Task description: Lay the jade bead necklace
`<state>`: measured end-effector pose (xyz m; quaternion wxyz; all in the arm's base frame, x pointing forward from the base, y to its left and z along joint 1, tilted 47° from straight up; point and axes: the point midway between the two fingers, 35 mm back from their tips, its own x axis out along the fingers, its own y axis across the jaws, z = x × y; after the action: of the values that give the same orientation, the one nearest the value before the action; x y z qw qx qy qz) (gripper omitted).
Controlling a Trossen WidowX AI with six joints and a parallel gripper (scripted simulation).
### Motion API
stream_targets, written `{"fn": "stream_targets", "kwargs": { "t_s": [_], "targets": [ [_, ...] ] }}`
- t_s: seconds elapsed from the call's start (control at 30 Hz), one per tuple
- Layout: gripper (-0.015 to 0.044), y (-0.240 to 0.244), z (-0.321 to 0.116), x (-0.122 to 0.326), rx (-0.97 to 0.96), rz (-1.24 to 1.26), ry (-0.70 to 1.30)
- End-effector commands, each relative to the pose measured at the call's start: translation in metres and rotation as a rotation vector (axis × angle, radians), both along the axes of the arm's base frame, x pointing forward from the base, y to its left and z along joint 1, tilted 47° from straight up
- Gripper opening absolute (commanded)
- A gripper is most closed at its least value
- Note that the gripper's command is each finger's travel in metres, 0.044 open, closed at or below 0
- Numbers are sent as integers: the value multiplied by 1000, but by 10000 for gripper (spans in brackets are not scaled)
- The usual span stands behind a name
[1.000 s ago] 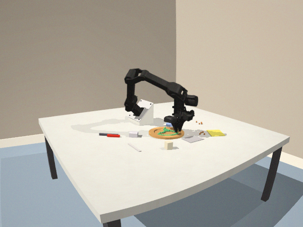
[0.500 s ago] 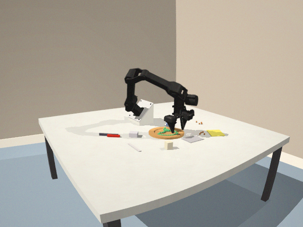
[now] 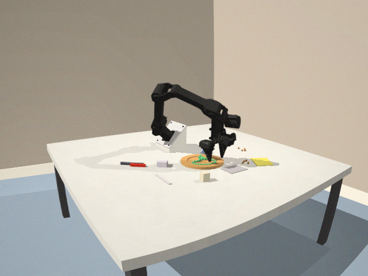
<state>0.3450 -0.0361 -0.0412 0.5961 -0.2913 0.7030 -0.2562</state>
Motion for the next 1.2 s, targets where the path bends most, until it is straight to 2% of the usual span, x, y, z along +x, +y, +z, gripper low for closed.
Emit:
{"fn": "stream_targets", "kwargs": {
  "t_s": [0.0,0.1,0.33,0.5,1.17],
  "targets": [
    [440,1,0,0,4,-4,-3],
    [440,1,0,0,4,-4,-3],
    [256,22,24,-6,12,37,40],
    [125,19,22,-7,12,38,41],
    [120,3,5,-8,11,39,38]
  ]
}}
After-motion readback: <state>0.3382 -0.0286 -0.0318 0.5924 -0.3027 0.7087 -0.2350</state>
